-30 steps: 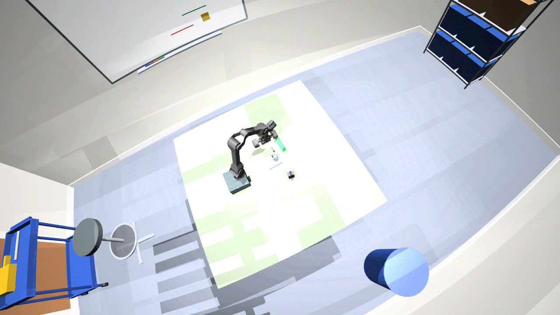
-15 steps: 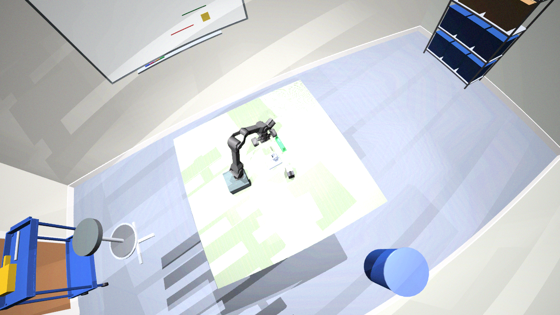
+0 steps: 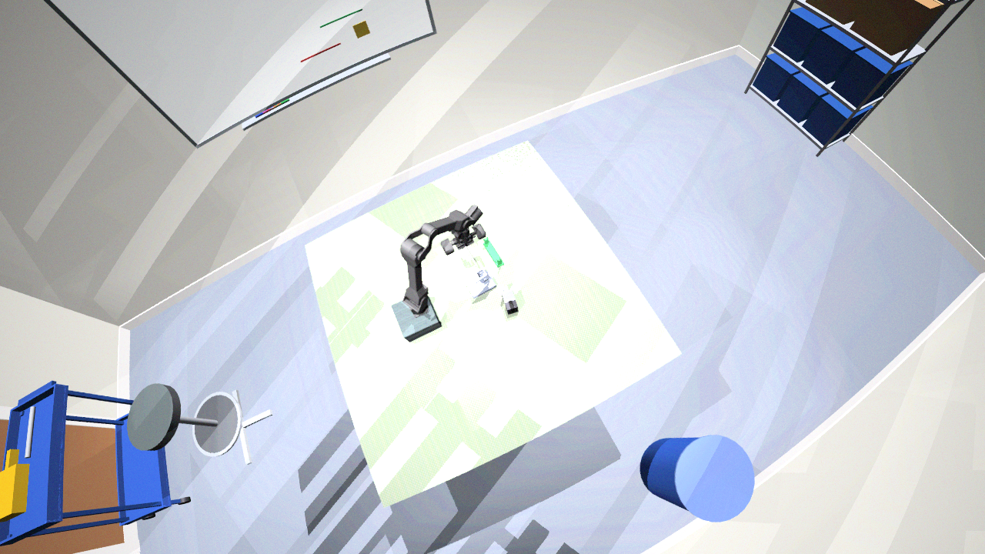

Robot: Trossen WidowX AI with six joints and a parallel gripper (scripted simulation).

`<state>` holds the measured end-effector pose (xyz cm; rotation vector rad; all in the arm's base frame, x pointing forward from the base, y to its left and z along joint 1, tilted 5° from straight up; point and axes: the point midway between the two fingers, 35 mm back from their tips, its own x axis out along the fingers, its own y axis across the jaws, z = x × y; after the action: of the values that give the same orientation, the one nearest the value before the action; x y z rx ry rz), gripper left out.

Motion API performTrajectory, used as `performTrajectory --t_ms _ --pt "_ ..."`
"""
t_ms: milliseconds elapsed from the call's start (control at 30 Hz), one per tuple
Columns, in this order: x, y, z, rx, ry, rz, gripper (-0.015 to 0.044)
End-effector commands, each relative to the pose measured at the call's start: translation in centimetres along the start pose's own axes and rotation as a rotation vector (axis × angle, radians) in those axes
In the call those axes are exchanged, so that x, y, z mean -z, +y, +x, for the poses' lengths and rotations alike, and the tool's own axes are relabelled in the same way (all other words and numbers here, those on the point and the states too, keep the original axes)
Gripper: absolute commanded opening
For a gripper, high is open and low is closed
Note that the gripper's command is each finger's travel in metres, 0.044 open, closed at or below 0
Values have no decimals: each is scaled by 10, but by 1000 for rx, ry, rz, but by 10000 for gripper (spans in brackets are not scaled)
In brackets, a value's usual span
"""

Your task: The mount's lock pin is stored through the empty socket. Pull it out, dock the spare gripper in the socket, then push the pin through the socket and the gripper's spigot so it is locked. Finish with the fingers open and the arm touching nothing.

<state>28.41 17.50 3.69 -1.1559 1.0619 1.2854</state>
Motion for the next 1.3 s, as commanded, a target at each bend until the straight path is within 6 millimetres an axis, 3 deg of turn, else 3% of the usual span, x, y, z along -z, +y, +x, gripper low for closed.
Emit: performTrajectory --t_ms 0,833,900,1100,1267 --pt "-4 -2 -1 2 3 2 0" --pt "-6 12 -28 -65 32 1 0" --pt "-4 14 -21 -76 38 0 12" --pt "-4 14 -21 -76 38 0 0" --pt "-9 1 -23 -75 37 3 0"
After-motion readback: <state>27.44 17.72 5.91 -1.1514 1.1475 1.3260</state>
